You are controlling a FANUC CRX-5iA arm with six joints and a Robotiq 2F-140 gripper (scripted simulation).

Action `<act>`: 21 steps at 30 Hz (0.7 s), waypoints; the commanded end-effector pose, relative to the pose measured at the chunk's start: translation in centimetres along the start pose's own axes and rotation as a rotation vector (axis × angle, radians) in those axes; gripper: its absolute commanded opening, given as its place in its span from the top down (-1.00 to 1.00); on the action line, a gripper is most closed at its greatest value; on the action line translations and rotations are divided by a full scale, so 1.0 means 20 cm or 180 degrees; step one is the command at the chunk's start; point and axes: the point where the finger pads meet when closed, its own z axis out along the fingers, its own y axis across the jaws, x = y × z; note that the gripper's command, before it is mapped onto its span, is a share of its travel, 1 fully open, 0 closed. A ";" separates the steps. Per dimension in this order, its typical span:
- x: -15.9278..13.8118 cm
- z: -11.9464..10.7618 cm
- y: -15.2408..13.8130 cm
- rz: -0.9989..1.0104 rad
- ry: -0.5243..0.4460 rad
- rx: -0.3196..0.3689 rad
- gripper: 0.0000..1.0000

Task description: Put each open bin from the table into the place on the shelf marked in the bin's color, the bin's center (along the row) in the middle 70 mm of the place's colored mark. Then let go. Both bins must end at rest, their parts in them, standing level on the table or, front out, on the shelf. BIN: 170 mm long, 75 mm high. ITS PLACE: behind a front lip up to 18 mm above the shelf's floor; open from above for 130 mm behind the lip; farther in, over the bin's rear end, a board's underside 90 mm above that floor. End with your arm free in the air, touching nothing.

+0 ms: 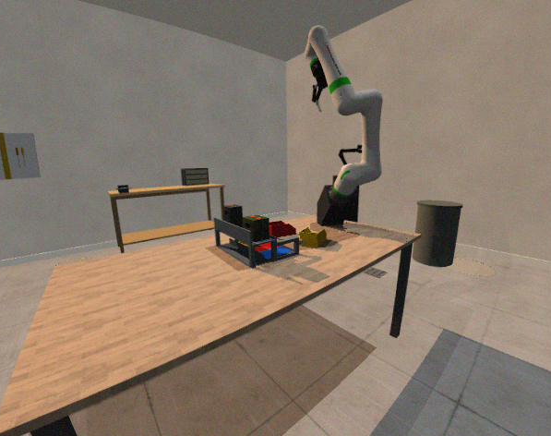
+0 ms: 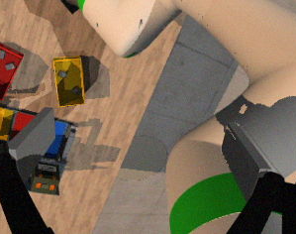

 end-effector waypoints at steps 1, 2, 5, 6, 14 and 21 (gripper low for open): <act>0.00 0.00 0.00 0.0000 0.0002 0.0002 -1.00; 0.00 0.00 0.00 0.0000 0.0002 0.0002 -1.00; 0.00 0.00 0.00 0.0000 0.0002 0.0002 -1.00; 0.00 0.00 0.00 0.0000 0.0002 0.0002 -1.00; 0.00 0.00 0.00 0.0000 0.0002 0.0002 -1.00; -0.05 0.02 -0.07 -0.0051 0.0072 -0.0184 -1.00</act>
